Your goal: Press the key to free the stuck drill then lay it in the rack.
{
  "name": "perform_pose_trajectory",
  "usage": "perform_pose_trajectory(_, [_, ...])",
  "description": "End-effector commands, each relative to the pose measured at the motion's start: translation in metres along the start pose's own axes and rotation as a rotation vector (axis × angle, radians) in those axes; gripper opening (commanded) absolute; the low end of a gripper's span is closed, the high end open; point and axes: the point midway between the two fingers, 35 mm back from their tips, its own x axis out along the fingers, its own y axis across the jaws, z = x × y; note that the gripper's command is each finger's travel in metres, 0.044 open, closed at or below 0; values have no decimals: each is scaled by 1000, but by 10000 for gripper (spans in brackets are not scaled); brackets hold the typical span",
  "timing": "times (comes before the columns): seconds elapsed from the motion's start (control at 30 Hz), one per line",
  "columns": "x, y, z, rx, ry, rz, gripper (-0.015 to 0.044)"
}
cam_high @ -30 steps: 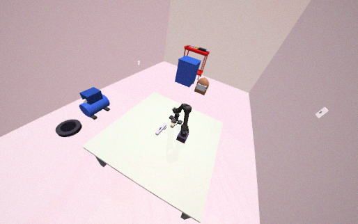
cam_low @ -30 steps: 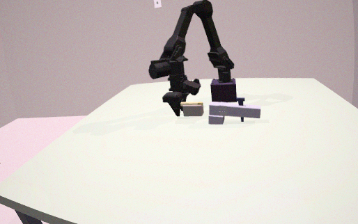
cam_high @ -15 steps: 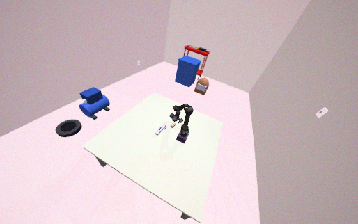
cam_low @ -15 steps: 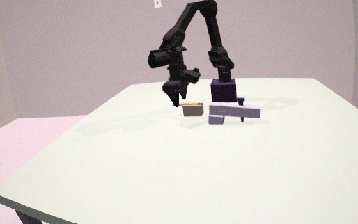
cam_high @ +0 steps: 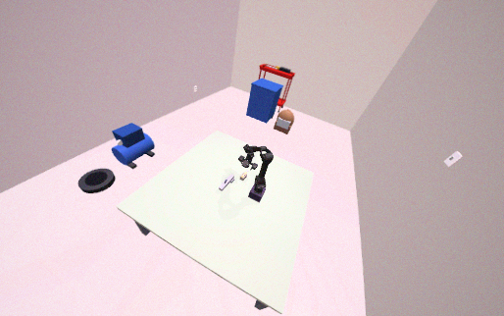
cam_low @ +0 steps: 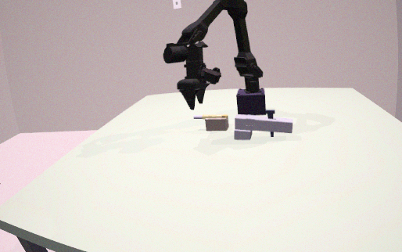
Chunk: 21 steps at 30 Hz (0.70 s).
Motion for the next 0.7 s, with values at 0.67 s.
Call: perform_pose_trajectory(0.67, [-256, -185, -15, -224, 554, -976, 440])
